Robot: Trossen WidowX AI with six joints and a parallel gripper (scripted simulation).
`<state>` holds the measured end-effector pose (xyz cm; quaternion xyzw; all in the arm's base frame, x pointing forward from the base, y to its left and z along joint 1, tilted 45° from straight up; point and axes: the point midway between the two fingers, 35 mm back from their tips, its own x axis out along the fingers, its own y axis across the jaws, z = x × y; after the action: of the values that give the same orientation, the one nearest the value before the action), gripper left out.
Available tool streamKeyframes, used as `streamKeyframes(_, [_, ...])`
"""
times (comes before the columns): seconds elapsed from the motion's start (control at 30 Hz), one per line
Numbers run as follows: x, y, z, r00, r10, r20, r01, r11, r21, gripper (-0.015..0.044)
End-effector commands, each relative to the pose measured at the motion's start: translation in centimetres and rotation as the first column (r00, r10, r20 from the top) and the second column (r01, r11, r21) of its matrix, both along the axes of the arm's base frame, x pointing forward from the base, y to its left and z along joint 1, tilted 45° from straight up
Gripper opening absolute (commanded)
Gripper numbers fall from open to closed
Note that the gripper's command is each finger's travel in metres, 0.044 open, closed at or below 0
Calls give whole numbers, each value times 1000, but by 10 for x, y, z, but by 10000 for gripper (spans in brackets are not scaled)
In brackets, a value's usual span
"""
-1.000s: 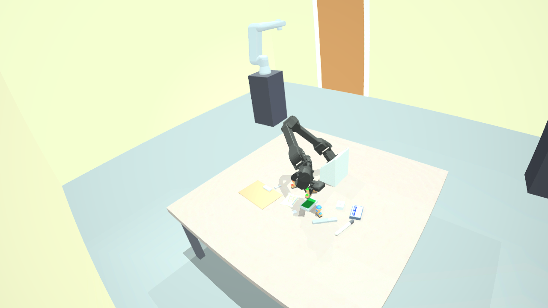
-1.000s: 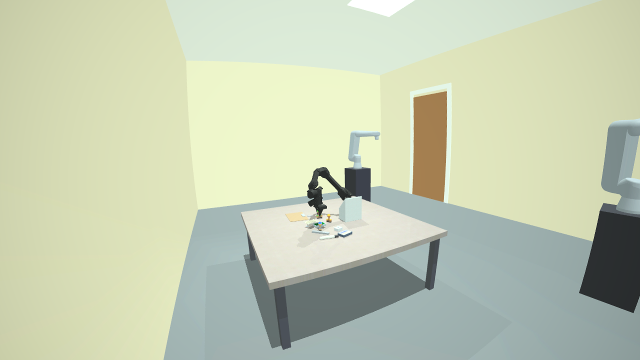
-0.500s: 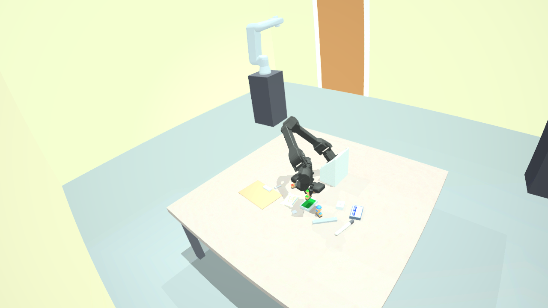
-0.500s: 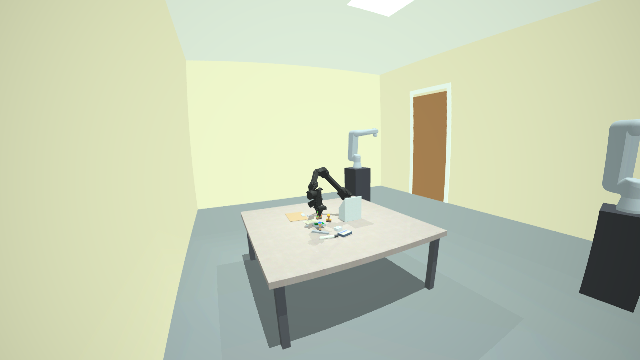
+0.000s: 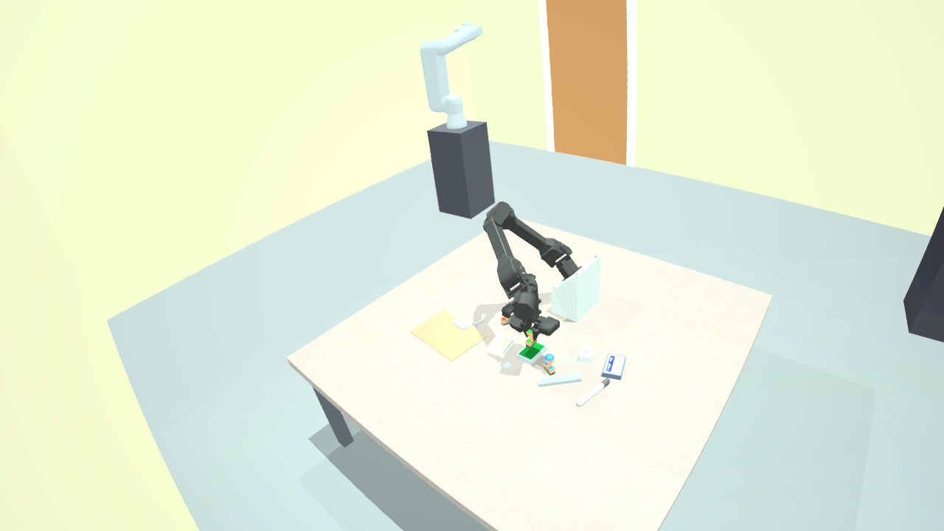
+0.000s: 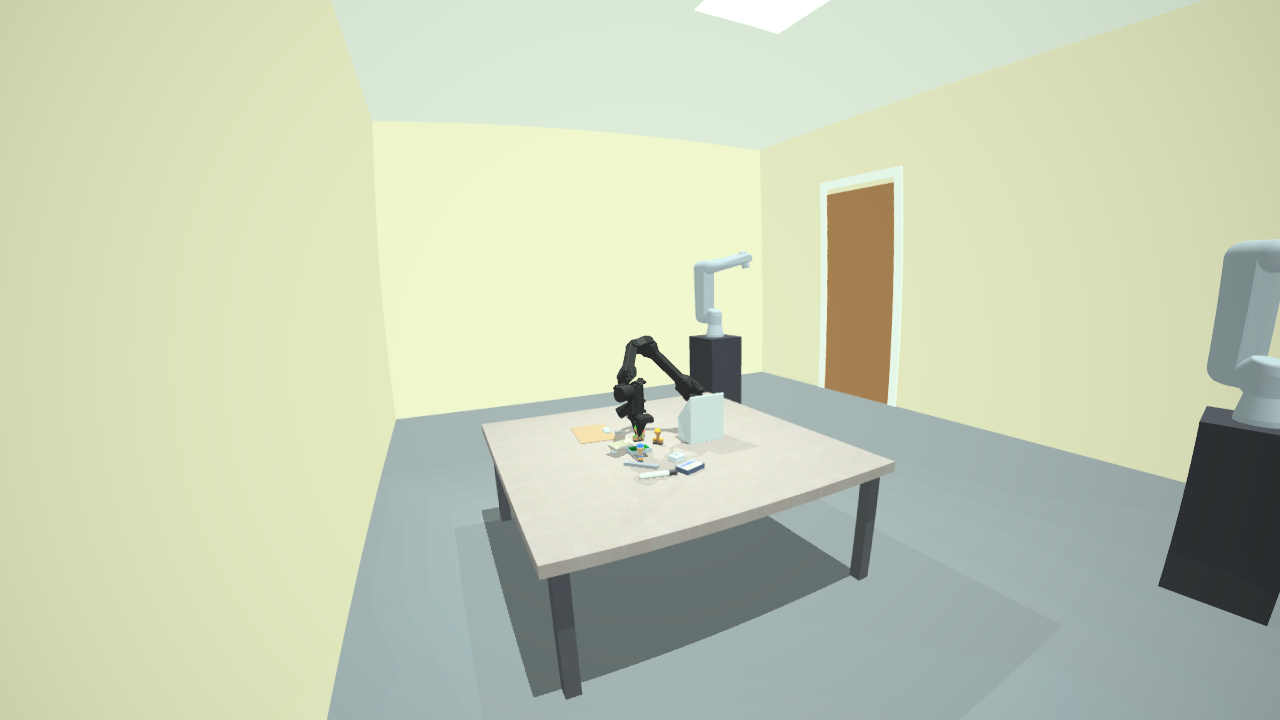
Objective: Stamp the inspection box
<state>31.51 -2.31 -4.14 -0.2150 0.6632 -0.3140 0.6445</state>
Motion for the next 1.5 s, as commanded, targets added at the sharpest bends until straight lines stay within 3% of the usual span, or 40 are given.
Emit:
streamKeyframes(0.0, [0,-2,-2,1000,6,-5,-6,1000,-3,0])
streamKeyframes(1.47, [-3,-20,-19,1000,-1,2,1,1000,-6,0])
